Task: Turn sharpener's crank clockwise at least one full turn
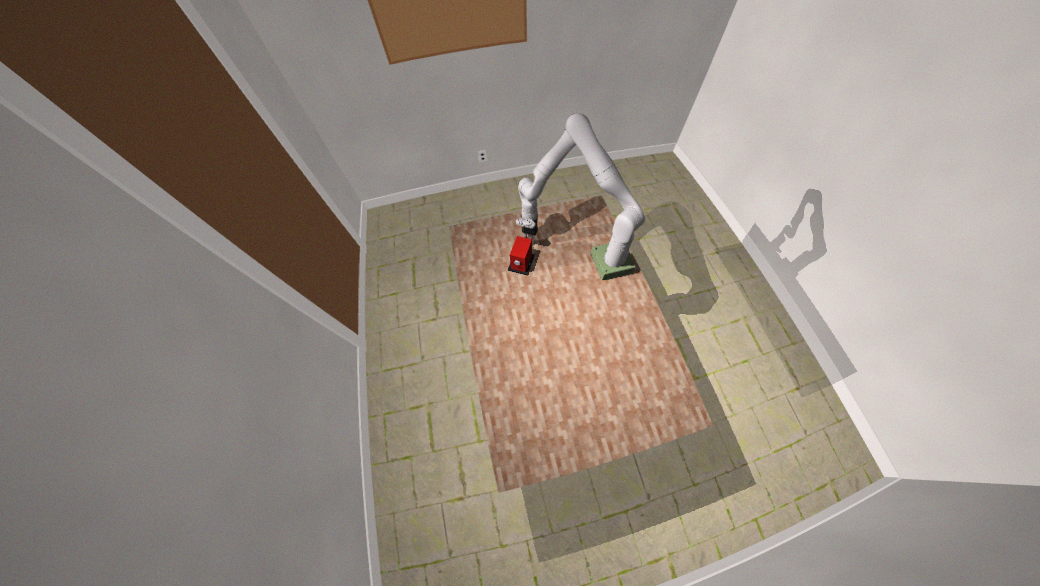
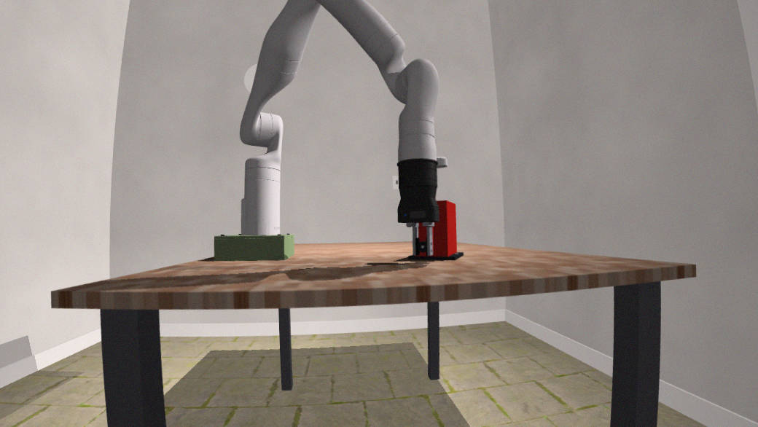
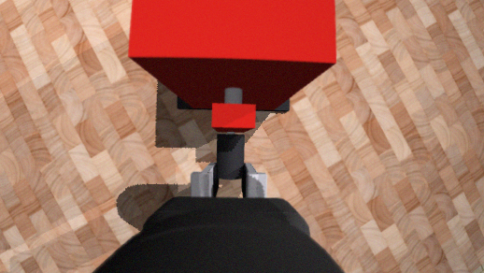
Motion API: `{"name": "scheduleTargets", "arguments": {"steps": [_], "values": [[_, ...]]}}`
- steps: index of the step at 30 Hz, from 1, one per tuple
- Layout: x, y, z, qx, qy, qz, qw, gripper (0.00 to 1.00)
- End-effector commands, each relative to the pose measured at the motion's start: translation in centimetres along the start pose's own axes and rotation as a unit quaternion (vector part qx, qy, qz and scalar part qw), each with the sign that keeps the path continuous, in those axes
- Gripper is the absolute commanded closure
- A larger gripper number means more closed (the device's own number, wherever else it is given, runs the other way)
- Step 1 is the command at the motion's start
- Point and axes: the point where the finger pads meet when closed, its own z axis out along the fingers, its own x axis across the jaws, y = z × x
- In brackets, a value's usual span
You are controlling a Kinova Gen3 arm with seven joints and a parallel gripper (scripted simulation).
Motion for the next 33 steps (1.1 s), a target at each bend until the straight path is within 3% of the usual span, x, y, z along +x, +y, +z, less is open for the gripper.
{"name": "scheduleTargets", "arguments": {"steps": [1,17,33], "values": [[-0.4,-0.1,0.1,0.002,0.000,0.000,1.000,1.00],[-2.3,-0.1,-0.6,0.002,0.000,0.000,1.000,1.00],[-4.5,-0.1,-3.6,0.002,0.000,0.000,1.000,1.00]]}}
